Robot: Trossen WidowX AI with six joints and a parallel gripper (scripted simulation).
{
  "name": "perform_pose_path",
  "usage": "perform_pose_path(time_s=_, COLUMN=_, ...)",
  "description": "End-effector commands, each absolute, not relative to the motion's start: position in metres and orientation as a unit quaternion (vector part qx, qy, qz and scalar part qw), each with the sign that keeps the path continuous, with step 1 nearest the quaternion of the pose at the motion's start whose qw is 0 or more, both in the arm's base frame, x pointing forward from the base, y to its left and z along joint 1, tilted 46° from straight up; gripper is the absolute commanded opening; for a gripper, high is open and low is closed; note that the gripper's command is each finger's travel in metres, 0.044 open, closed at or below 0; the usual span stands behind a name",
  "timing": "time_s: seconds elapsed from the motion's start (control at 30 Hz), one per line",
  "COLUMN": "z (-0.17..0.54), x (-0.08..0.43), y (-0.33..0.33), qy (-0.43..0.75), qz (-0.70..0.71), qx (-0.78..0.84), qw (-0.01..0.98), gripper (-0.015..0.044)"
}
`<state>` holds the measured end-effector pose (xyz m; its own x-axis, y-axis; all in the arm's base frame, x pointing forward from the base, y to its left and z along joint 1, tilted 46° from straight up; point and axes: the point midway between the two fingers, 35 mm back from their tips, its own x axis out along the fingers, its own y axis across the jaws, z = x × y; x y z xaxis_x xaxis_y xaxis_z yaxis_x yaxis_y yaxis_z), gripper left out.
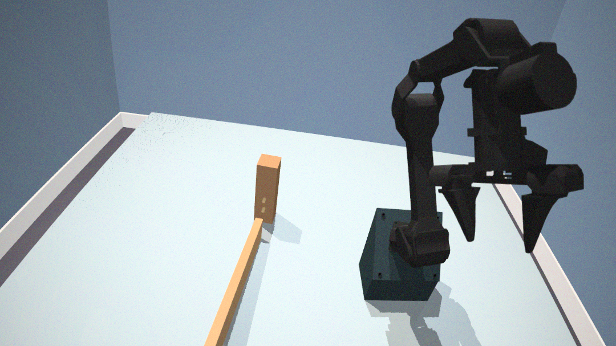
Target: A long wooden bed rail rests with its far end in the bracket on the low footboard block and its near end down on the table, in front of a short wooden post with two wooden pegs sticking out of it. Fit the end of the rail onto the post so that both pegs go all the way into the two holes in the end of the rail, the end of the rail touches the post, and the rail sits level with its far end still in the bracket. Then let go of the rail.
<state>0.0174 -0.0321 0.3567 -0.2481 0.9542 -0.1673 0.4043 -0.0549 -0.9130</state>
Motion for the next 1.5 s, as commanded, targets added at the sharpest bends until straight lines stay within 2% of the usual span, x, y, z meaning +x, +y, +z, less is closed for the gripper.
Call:
perform_pose_path(time_s=0.0, z=0.357, x=0.016, y=-0.030, qy=-0.623, qz=0.484, qx=-0.545, qw=0.285, gripper=0.0426)
perform_pose_path(time_s=0.2, z=0.369, x=-0.008, y=0.039, qy=-0.518, qz=0.523, qx=-0.617, qw=0.278, gripper=0.0440)
perform_pose_path(time_s=0.37, z=0.361, x=0.002, y=0.111, qy=-0.405, qz=0.564, qx=-0.663, qw=0.279, gripper=0.0440)
perform_pose_path(time_s=0.53, z=0.334, x=0.043, y=0.172, qy=-0.284, qz=0.609, qx=-0.682, qw=0.289, gripper=0.0440)
perform_pose_path(time_s=0.77, z=0.273, x=0.137, y=0.218, qy=-0.101, qz=0.665, qx=-0.657, qw=0.341, gripper=0.0440)
perform_pose_path(time_s=0.97, z=0.203, x=0.225, y=0.208, qy=0.048, qz=0.695, qx=-0.589, qw=0.409, gripper=0.0440)
perform_pose_path(time_s=1.13, z=0.138, x=0.284, y=0.174, qy=0.138, qz=0.709, qx=-0.517, qw=0.460, gripper=0.0440)
perform_pose_path(time_s=1.3, z=0.071, x=0.321, y=0.123, qy=0.211, qz=0.710, qx=-0.428, qw=0.519, gripper=0.0440)
perform_pose_path(time_s=1.47, z=0.002, x=0.334, y=0.065, qy=0.267, qz=0.694, qx=-0.321, qw=0.586, gripper=0.0440)
